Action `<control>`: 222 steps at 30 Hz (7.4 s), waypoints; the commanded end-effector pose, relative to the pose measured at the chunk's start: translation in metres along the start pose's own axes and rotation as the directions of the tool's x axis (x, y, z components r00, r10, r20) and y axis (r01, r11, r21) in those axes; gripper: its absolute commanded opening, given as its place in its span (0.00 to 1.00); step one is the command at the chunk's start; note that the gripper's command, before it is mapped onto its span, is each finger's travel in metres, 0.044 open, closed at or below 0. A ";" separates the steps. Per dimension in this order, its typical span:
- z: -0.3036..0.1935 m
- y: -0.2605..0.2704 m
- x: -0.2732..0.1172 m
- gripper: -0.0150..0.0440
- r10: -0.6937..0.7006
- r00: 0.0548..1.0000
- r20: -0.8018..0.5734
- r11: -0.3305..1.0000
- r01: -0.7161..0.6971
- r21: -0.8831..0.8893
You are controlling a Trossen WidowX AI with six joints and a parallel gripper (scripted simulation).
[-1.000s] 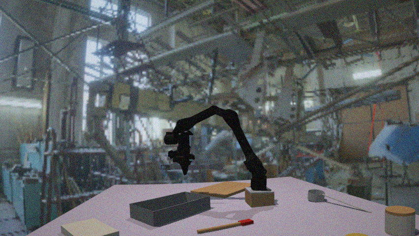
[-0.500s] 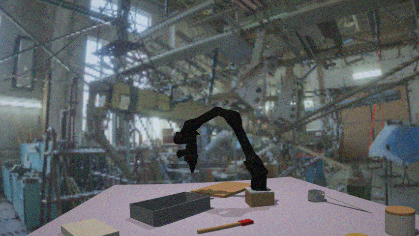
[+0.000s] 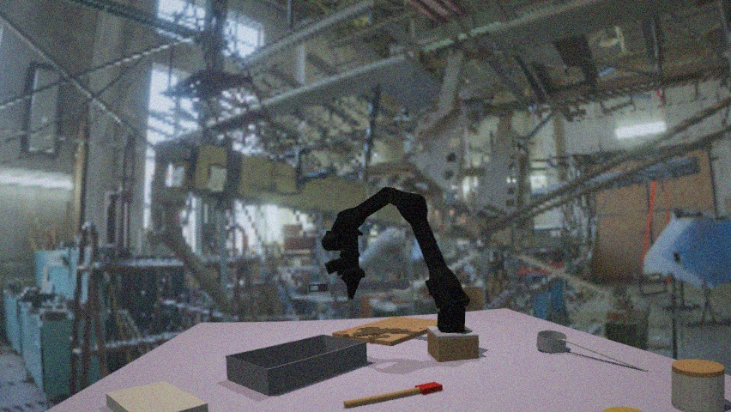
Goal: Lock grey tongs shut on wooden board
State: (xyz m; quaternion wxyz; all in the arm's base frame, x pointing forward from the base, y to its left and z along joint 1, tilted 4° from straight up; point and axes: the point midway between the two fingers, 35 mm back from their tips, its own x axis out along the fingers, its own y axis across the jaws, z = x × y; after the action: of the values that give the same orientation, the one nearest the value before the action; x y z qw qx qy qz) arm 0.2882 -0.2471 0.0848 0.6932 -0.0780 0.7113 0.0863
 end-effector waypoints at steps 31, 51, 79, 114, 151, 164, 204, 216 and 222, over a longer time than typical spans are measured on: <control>-0.155 -0.064 -0.001 0.00 -0.006 1.000 -0.017 0.900 -0.002 -0.435; -0.146 -0.053 0.008 0.00 -0.145 0.853 -0.502 0.913 -0.080 -0.399; -0.130 -0.052 -0.005 0.00 -0.334 0.638 -0.694 0.900 -0.003 -0.436; -0.150 -0.055 0.009 0.00 -0.089 0.914 -0.395 0.913 -0.084 -0.399; -0.155 -0.066 0.021 0.00 -0.006 1.000 -0.018 0.900 -0.002 -0.435; -0.155 -0.067 0.042 0.00 -0.006 1.000 -0.018 0.900 -0.003 -0.435; -0.157 -0.065 0.082 0.44 -0.004 1.000 -0.023 0.902 -0.006 -0.432; -0.157 -0.065 0.082 0.98 -0.004 1.000 -0.023 0.902 -0.006 -0.432; -0.145 -0.059 0.075 1.00 -0.005 1.000 -0.020 0.904 -0.004 -0.428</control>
State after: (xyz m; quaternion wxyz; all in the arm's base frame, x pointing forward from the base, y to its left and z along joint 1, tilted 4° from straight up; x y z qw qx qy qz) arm 0.1495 -0.3438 0.0062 0.6507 -0.2285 0.6830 0.2407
